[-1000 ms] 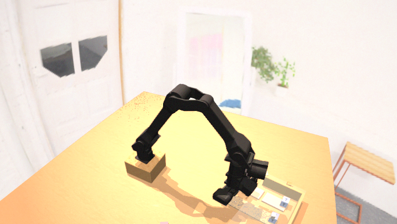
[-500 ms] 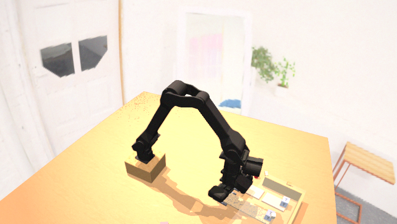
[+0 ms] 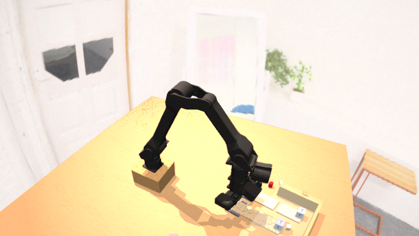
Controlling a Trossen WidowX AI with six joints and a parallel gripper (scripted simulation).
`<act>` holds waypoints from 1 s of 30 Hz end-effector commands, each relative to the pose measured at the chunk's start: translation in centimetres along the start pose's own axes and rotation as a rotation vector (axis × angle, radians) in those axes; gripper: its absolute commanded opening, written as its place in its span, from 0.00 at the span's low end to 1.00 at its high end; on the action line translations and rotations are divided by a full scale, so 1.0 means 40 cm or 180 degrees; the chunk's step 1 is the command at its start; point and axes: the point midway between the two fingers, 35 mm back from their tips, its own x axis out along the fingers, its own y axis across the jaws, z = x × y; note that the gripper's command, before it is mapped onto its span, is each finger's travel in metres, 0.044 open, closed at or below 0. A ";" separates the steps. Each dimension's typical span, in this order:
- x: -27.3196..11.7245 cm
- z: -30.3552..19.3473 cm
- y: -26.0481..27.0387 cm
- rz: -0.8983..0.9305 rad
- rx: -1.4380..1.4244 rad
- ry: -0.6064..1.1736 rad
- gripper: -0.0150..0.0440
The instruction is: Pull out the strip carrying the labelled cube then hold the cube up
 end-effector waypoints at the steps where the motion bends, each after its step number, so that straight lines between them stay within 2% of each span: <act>1: 0.014 -0.040 -0.004 -0.0015 0.0005 0.0089 0.25; 30: 0.014 -0.138 -0.005 -0.0015 0.0005 0.0099 0.25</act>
